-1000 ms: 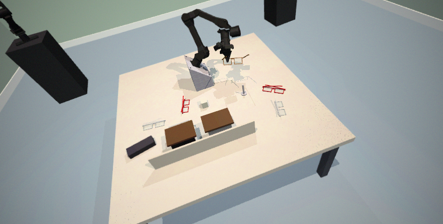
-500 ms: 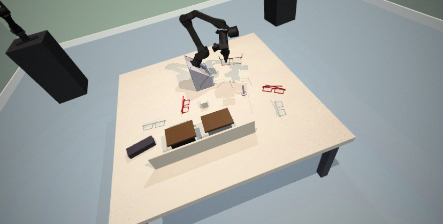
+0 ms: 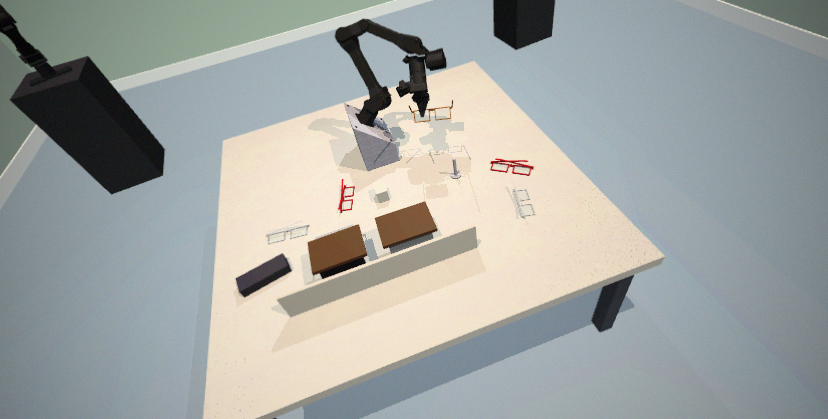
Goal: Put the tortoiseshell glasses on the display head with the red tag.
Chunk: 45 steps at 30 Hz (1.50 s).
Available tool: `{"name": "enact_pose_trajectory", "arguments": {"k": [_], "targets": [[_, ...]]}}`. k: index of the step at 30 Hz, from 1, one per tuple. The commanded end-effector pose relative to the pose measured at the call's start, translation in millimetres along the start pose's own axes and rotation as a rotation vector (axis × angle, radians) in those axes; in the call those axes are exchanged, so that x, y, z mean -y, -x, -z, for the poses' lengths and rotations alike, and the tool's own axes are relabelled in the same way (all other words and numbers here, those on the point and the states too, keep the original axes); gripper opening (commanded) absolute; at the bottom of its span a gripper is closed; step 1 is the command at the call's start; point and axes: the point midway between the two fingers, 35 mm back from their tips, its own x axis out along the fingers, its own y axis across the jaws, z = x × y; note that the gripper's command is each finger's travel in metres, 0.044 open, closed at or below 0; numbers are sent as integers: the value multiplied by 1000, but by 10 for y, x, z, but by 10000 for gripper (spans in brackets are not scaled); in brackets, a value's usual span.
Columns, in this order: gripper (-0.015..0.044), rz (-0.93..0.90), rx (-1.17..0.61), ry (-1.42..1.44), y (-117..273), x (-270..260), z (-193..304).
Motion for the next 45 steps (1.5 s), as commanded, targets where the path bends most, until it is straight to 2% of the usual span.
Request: {"name": "enact_pose_trajectory", "arguments": {"k": [1,8,20,45], "targets": [[0,1,-1,6,3,-1,4],[0,5,13,20,-20,-2,4],[0,77,169,167,-299,-37,-27],[0,371,366,349,-943,-244,-315]]}}
